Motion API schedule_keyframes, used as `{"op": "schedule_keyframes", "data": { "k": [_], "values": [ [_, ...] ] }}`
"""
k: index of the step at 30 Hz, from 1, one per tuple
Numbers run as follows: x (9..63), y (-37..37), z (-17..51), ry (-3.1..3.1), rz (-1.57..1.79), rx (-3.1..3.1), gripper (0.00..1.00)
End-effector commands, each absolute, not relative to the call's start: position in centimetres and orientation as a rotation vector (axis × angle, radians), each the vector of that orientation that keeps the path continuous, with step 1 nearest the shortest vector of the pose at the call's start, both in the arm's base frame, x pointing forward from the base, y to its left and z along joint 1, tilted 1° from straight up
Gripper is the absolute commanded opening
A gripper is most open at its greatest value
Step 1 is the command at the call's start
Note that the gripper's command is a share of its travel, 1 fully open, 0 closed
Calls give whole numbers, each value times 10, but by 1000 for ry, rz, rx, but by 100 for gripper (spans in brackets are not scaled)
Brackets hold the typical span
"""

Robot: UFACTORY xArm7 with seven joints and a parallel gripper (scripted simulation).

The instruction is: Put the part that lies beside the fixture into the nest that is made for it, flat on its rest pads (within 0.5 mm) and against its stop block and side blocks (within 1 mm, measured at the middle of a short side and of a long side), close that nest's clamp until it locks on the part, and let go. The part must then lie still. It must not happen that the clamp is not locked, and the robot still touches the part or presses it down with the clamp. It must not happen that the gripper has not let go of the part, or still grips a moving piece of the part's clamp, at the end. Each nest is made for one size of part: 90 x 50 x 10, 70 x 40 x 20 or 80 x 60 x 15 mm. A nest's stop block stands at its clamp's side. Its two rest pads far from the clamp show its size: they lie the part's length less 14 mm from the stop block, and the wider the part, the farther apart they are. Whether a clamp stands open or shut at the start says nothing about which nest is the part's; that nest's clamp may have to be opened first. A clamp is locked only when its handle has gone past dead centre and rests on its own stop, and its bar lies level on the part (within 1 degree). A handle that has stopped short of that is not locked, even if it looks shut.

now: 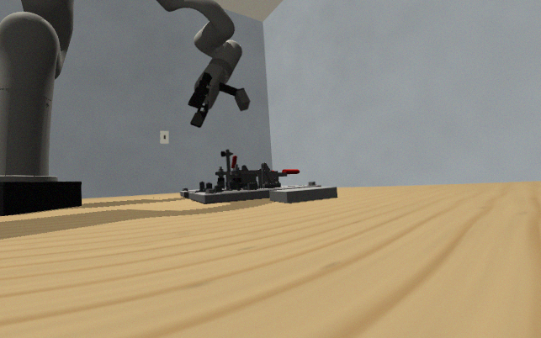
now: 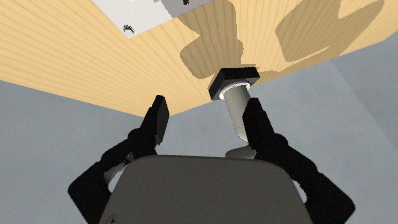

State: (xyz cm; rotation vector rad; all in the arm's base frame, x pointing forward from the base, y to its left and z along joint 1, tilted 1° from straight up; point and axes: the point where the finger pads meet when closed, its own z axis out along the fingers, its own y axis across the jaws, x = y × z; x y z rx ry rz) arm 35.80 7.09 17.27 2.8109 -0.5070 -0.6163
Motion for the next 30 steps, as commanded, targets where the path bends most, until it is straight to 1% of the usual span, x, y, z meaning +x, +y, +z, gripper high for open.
{"op": "schedule_keyframes", "data": {
  "k": [1, 8, 12, 18, 30],
  "values": [
    [370, 54, 170, -413, -445, 2956, 100],
    [381, 31, 170, -283, -222, 3062, 100],
    [387, 13, 173, -173, -32, 3111, 100],
    [389, 7, 174, -132, 39, 3120, 100],
    [389, 7, 174, -131, 40, 3120, 100]
  ]
}}
